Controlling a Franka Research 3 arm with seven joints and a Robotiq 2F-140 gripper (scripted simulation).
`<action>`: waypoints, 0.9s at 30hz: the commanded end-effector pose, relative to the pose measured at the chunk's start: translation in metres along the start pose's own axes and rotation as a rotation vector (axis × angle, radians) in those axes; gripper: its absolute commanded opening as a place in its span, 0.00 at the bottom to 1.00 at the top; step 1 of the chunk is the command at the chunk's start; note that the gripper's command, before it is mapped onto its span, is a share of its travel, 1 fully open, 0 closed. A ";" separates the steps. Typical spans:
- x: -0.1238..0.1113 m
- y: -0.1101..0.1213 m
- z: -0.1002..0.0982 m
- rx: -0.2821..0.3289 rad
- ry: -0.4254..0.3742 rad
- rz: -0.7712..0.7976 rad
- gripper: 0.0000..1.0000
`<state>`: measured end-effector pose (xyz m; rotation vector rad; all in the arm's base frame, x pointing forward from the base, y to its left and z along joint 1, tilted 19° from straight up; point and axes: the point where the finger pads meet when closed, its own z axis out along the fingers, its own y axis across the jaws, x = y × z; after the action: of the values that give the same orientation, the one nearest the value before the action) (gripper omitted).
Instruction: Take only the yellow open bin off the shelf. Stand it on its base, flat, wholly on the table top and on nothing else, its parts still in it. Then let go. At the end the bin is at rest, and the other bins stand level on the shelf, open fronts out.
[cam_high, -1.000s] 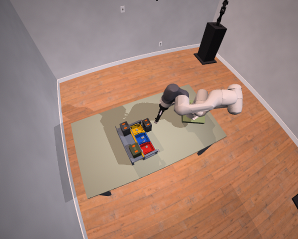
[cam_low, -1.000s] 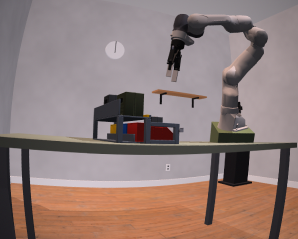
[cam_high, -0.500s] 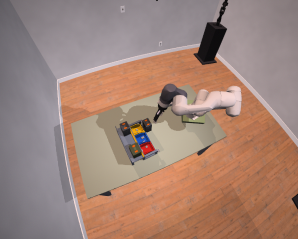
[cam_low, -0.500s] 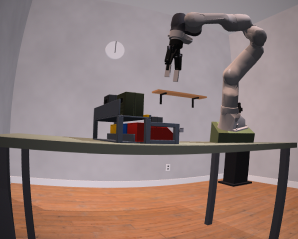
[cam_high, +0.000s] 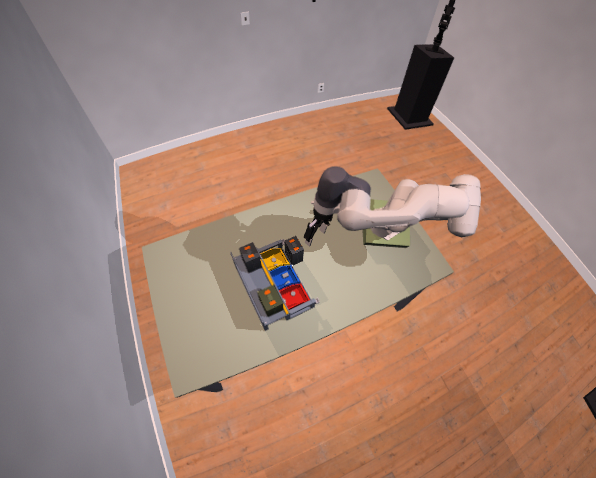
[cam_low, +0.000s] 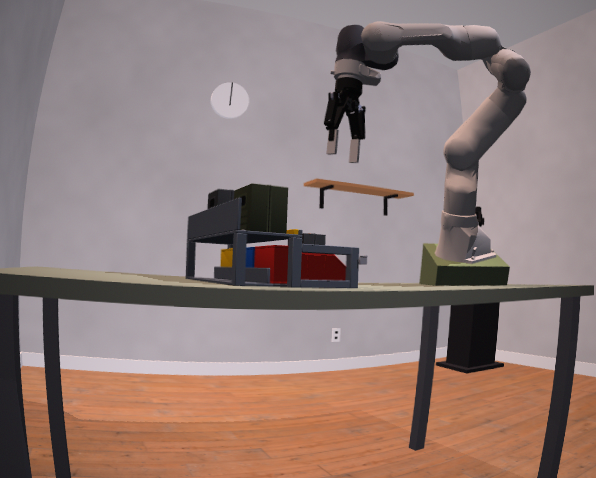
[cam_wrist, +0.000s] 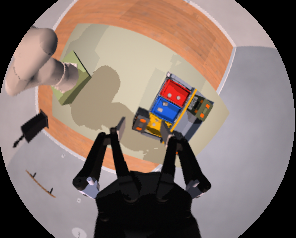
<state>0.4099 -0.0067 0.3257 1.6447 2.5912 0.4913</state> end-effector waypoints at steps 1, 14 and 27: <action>0.005 -0.001 0.001 0.012 0.018 0.093 0.57; 0.005 -0.001 0.001 0.043 0.060 0.296 0.57; 0.005 -0.001 0.001 0.045 0.063 0.310 0.57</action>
<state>0.4080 -0.0050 0.3248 2.0233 2.4464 0.5044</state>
